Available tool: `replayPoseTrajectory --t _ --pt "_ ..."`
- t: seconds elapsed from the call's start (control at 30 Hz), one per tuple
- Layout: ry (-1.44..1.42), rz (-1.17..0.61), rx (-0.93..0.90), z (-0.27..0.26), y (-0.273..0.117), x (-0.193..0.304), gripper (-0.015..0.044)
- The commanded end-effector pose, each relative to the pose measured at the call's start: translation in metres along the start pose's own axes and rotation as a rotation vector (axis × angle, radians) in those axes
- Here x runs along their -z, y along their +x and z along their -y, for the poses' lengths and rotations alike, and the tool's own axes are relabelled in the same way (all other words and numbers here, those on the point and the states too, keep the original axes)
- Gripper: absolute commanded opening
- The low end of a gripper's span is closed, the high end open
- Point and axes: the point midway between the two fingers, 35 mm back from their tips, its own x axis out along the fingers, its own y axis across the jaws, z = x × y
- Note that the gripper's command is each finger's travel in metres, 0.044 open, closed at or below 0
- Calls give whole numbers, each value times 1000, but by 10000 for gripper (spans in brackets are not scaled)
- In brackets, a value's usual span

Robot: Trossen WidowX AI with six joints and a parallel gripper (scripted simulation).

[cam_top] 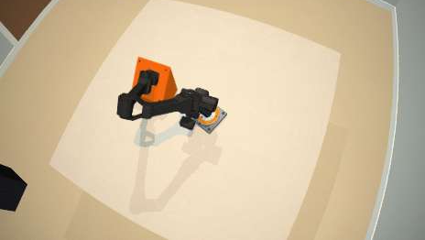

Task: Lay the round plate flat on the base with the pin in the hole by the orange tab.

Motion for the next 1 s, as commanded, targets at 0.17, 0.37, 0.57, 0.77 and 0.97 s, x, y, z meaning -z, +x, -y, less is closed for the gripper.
replayPoseTrajectory --t 0.17,0.37,0.57,0.77,0.97 --pt "16 13 7 8 -3 -10 0" --pt "16 14 7 11 -5 -13 0" --pt "16 14 6 13 -4 -16 0" --pt "16 14 4 12 -18 -16 0" --pt "16 14 4 9 -44 -11 0"
